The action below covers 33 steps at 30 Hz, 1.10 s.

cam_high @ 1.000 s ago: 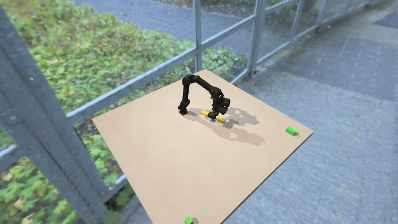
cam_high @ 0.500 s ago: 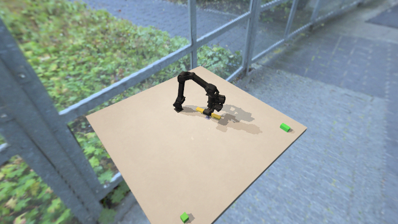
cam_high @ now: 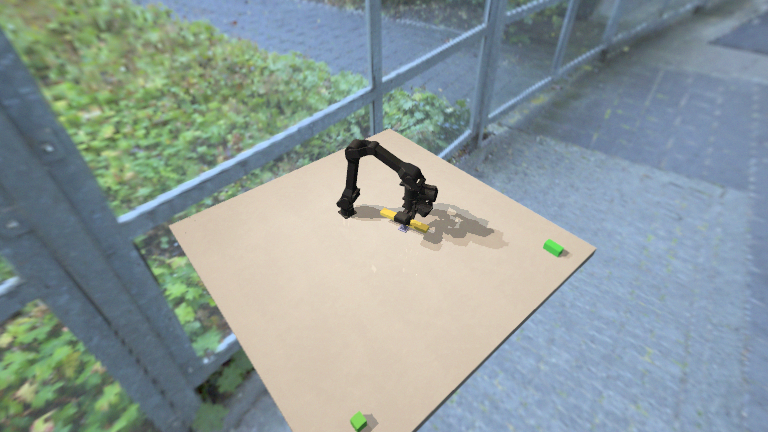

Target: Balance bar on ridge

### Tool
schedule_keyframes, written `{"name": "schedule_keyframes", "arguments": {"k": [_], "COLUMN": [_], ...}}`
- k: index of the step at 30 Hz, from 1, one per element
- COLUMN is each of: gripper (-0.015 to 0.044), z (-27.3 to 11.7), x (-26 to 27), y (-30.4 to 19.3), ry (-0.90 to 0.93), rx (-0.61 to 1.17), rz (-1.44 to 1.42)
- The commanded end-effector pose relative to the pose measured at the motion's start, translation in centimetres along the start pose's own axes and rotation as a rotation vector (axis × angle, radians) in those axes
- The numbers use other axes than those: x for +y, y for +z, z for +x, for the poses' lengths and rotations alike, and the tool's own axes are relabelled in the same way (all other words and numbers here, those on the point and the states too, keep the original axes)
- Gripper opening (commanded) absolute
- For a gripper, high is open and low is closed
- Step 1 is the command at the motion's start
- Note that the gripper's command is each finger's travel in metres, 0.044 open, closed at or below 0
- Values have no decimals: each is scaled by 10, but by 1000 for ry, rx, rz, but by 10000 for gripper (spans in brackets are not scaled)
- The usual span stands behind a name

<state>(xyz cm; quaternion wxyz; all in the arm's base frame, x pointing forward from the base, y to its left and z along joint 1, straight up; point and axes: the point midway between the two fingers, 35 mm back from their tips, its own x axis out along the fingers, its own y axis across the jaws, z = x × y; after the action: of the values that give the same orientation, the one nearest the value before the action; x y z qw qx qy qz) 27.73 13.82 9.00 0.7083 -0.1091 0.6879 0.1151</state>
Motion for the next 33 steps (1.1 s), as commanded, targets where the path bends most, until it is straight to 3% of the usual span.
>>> {"name": "schedule_keyframes", "arguments": {"k": [1, 33], "gripper": [167, 172], "z": [0, 0], "x": [0, 0], "y": [0, 0], "ry": [0, 0], "rx": [0, 0], "rz": [0, 0]}}
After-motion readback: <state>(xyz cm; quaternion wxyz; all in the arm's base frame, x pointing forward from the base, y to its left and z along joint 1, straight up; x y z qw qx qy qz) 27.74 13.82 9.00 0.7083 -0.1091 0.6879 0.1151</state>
